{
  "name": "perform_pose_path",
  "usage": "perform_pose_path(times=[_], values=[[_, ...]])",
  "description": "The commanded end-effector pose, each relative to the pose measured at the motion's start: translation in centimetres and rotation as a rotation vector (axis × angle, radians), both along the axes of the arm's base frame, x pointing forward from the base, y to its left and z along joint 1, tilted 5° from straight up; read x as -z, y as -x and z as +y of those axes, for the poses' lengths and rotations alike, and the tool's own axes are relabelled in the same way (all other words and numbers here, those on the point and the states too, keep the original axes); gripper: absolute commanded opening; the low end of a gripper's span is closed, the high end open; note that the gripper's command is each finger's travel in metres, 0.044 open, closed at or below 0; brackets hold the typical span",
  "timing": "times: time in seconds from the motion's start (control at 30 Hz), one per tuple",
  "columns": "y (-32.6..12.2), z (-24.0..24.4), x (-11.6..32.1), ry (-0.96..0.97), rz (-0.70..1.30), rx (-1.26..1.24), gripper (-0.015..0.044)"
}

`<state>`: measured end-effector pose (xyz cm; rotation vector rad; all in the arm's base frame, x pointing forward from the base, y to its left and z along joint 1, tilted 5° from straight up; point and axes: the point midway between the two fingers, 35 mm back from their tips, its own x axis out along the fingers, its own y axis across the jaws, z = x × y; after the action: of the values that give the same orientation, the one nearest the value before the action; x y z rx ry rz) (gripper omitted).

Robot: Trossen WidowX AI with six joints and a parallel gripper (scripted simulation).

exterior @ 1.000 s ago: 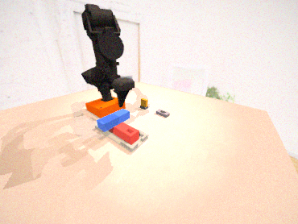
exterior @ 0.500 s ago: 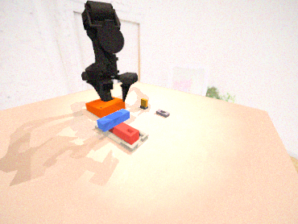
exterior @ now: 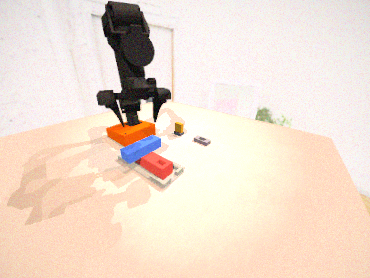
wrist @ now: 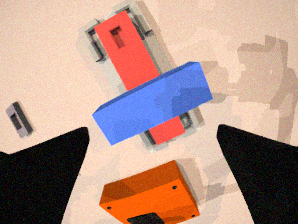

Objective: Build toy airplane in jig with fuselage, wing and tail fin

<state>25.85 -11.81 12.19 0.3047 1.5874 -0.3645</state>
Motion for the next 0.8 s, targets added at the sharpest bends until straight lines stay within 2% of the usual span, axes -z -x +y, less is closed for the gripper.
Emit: perform_pose_path(times=[0.0, 0.5, 0.6, 0.77], values=[[0.0, -0.1, 0.3, -0.020, 0.017, -0.452, 0.0440], [-0.2, 0.4, 0.3, -0.018, 0.016, -0.453, 0.0440], [-0.7, 2.7, 0.2, -0.013, 0.008, -0.458, 0.0440], [-1.1, 9.3, 0.1, -0.003, -0.016, -0.473, 0.0440]])
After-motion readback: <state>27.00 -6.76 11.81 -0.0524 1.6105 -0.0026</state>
